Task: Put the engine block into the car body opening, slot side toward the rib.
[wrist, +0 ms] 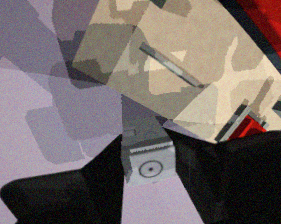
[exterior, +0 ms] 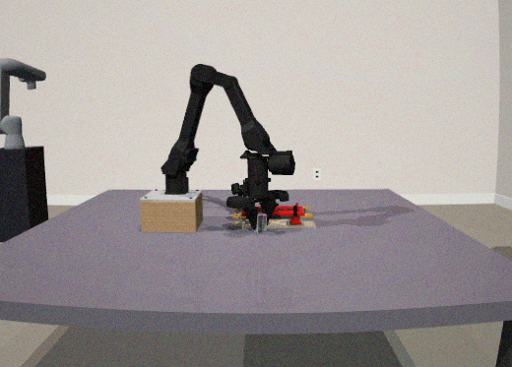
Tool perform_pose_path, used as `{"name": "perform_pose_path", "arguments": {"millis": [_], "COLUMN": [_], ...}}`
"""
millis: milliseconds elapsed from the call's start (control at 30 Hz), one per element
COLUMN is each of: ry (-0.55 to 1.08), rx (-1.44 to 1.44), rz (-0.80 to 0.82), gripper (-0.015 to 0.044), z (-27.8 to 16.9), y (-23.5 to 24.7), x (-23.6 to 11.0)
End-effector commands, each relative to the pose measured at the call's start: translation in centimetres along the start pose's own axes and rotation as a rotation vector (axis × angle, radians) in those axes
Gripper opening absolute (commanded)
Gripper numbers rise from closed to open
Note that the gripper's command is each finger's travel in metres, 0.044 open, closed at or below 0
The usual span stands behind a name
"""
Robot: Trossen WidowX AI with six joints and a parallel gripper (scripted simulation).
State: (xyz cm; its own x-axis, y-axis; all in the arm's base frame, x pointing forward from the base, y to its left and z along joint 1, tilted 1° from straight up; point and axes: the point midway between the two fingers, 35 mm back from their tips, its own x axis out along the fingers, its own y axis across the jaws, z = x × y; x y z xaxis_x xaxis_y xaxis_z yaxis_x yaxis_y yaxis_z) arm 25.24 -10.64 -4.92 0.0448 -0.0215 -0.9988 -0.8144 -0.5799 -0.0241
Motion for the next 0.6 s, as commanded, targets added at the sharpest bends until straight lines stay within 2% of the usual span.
{"name": "perform_pose_path", "arguments": {"millis": [0,300,567], "ry": [-0.015,-0.015,0.001], "rx": [-0.003,-0.003,0.0], "rz": [0.009,0.009,0.0], "gripper": [0.0,0.0,0.021], "z": [0.38,0.39,-0.04], "y": [0.22,0.22,-0.02], "x": [0.7,0.92,0.33]}}
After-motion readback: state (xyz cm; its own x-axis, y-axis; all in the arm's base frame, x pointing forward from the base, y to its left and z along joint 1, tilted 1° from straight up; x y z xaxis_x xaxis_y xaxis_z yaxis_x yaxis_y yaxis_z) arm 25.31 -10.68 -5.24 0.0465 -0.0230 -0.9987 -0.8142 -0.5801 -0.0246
